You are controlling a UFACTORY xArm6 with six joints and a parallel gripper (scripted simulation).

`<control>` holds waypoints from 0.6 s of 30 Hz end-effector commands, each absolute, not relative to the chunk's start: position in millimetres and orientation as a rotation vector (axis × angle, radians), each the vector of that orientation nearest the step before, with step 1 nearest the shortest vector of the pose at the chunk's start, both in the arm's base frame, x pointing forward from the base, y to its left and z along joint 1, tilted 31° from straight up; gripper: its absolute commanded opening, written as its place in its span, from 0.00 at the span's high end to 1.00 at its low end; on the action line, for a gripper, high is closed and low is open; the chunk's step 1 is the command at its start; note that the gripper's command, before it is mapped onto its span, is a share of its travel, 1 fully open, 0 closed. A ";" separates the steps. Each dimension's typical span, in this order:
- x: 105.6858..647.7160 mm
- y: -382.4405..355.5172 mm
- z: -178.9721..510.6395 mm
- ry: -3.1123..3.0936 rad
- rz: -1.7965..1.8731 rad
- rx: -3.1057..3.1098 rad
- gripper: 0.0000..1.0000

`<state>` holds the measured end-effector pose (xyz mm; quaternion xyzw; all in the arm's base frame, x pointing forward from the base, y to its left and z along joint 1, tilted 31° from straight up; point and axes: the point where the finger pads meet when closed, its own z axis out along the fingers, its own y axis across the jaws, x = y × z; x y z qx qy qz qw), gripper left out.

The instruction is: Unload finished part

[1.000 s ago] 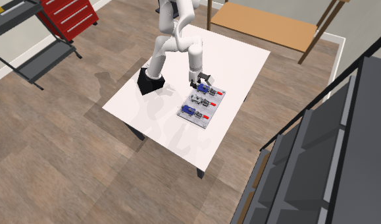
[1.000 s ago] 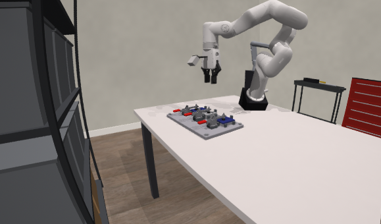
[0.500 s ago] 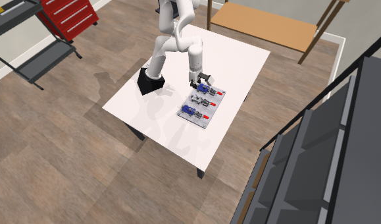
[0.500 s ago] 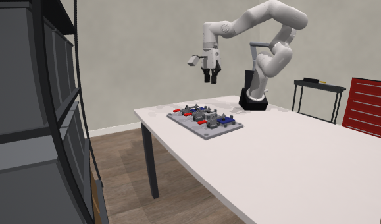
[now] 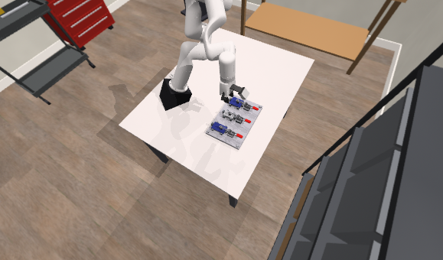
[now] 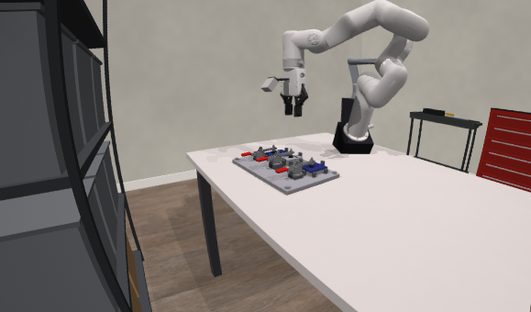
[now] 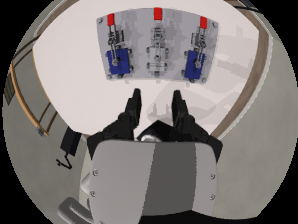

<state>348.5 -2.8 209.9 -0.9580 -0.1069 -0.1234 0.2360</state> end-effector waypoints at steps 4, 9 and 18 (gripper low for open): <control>349.5 -2.9 210.3 -0.294 -0.343 -2.628 0.53; 351.7 2.7 200.2 -0.294 -0.343 -2.628 0.53; 358.3 19.3 170.4 -0.294 -0.343 -2.628 0.53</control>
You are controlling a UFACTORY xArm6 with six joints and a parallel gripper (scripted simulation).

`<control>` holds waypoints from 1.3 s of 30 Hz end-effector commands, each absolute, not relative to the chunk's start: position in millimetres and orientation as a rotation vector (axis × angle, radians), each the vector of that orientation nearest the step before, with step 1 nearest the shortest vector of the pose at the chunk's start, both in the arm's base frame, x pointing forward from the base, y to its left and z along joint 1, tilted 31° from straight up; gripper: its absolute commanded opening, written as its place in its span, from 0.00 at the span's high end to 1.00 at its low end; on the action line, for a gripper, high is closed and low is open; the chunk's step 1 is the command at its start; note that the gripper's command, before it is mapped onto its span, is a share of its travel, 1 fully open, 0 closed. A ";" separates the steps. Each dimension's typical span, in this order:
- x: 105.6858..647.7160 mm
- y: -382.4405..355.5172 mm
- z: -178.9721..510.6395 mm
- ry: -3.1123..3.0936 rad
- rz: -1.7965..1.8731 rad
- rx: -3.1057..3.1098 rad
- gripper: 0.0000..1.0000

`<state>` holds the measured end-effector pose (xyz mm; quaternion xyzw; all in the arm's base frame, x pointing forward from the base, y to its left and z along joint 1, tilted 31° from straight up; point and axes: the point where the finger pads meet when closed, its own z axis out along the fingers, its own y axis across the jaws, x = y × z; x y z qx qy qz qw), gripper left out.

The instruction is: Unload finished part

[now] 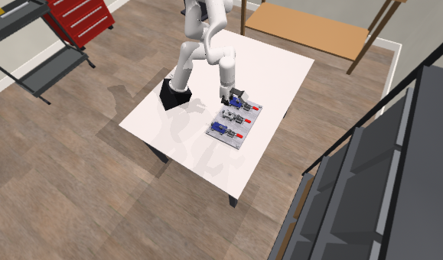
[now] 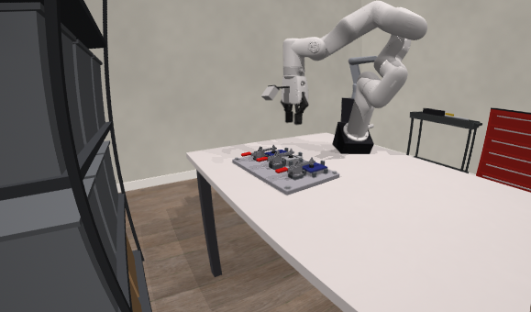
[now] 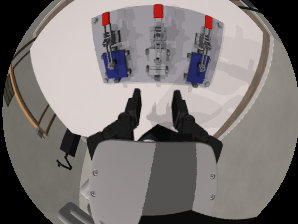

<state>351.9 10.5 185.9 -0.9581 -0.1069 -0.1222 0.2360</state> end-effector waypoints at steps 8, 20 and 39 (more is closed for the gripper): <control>360.6 25.3 159.6 -0.294 -0.343 -2.628 0.53; 374.2 27.4 163.7 -0.294 -0.343 -2.628 0.53; 466.3 41.6 191.9 -0.294 -0.343 -2.628 0.53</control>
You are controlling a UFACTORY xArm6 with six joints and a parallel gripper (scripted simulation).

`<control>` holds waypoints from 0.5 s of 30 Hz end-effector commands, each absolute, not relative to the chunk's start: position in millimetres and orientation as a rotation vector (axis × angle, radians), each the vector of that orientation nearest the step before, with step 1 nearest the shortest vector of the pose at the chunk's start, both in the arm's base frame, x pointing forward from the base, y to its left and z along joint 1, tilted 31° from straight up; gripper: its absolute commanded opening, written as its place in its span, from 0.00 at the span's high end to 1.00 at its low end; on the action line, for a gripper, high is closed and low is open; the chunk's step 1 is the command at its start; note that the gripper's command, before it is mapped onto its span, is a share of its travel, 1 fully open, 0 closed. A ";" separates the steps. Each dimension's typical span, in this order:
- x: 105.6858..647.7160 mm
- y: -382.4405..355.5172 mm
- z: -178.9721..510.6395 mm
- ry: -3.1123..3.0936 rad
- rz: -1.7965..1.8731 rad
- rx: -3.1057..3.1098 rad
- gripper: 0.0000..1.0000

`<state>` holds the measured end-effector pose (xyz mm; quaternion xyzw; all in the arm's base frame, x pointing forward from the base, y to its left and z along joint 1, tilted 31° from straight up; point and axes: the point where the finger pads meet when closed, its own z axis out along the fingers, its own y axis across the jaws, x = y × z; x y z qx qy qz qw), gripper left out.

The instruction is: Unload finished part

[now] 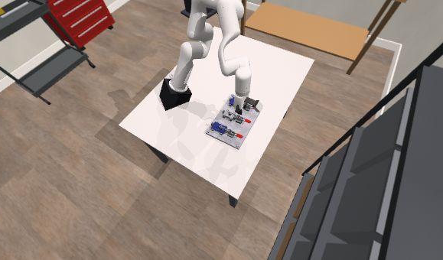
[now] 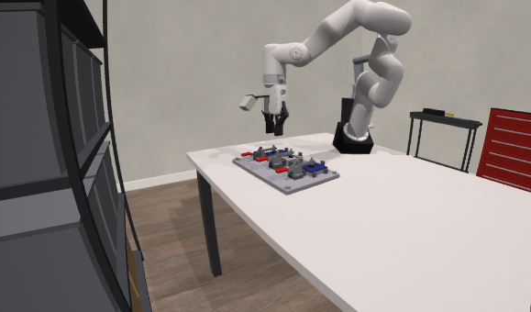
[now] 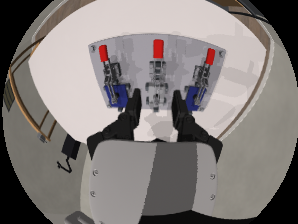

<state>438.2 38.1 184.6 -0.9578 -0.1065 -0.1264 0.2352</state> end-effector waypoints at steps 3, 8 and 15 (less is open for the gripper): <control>476.1 43.1 195.0 -0.294 -0.343 -2.628 0.53; 482.8 44.2 197.0 -0.294 -0.343 -2.628 0.53; 483.2 44.3 197.0 -0.294 -0.343 -2.628 0.53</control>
